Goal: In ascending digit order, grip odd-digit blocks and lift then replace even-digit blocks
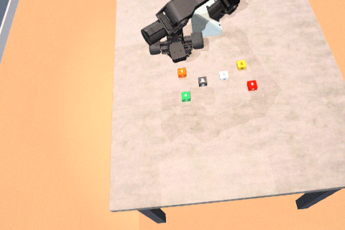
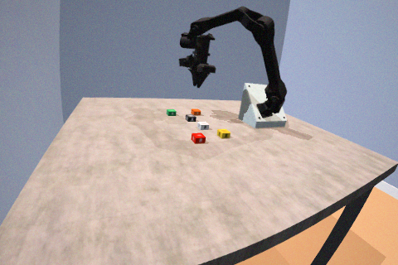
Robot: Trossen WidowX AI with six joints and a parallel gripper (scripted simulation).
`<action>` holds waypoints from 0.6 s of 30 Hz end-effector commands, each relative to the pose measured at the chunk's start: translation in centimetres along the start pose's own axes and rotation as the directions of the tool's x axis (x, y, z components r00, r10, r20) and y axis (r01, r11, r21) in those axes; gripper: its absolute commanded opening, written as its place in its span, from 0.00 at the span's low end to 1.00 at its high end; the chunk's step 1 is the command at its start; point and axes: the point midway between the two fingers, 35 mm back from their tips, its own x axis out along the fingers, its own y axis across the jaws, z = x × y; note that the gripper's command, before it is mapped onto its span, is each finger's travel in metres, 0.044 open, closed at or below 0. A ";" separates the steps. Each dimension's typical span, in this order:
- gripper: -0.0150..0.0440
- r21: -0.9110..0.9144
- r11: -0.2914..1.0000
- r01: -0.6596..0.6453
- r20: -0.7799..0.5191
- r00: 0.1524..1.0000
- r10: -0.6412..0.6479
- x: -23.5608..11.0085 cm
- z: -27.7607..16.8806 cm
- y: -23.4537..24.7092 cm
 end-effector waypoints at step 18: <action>0.46 -0.004 1.000 -0.010 -0.016 1.000 0.009 -0.7 3.8 15.5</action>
